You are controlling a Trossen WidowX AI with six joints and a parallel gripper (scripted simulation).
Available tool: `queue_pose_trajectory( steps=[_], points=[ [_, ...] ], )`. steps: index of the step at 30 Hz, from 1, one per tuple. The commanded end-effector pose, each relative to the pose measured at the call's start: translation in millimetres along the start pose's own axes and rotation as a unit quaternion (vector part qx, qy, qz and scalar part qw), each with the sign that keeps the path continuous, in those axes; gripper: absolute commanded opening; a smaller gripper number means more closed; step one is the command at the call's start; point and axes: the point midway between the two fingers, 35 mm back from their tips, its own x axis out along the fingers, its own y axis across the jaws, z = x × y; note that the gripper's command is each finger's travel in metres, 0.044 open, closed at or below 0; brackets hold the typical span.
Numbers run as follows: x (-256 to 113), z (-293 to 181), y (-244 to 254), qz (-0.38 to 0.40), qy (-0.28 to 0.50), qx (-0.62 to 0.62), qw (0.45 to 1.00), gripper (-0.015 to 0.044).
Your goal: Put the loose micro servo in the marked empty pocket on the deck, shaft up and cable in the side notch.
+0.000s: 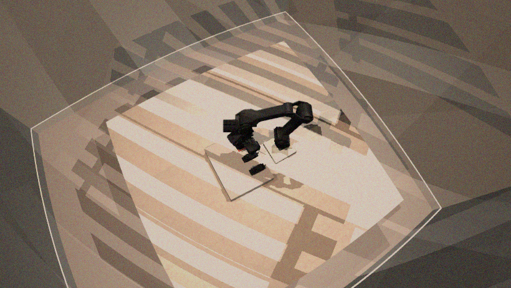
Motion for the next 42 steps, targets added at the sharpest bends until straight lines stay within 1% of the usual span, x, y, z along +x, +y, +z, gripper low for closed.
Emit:
queue_pose_trajectory(
  steps=[1, 15, 22, 25, 31, 37, 39, 42],
  points=[
    [4, 0, 0, 0.001, -0.001, 0.002, 1.0, 0.0],
    [15, 0, 0, 0.001, -0.001, 0.002, 1.0, 0.0],
    [13, -1, 0, 0.001, -0.001, 0.002, 1.0, 0.0184],
    [11, 0, 0, 0.001, -0.001, 0.002, 1.0, 0.0187],
    [-22, -4, 1, 0.001, -0.001, 0.002, 1.0, 0.0187],
    [-22, -4, 0, 0.001, -0.001, 0.002, 1.0, 0.0187],
    [-22, 0, 0, 0.0, 0.0, 0.004, 1.0, 0.024],
    [-34, 16, -2, 0.0, 0.0, 0.004, 1.0, 0.0319]
  ],
)
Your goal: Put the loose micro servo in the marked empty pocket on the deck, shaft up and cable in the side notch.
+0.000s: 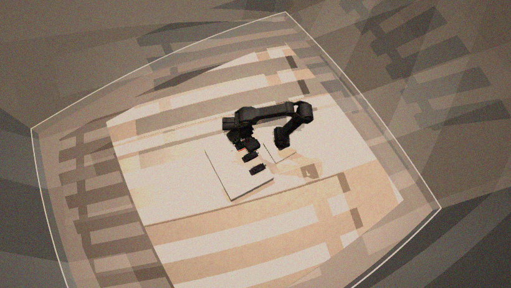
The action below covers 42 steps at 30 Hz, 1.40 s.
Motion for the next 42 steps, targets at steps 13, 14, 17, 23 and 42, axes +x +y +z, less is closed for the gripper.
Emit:
queue_pose_trajectory(
  steps=[13, 14, 17, 23, 42],
  points=[
    [-66, 107, 1, -0.002, -0.01, -0.001, 1.0, 0.044],
    [-66, 107, 1, -0.002, -0.01, -0.001, 1.0, 0.044],
    [-68, 107, 1, -0.002, -0.01, -0.001, 1.0, 0.044],
    [-101, 101, 1, -0.001, -0.007, 0.003, 1.0, 0.044],
    [-103, 100, 1, -0.001, -0.007, 0.003, 1.0, 0.044]
  ],
)
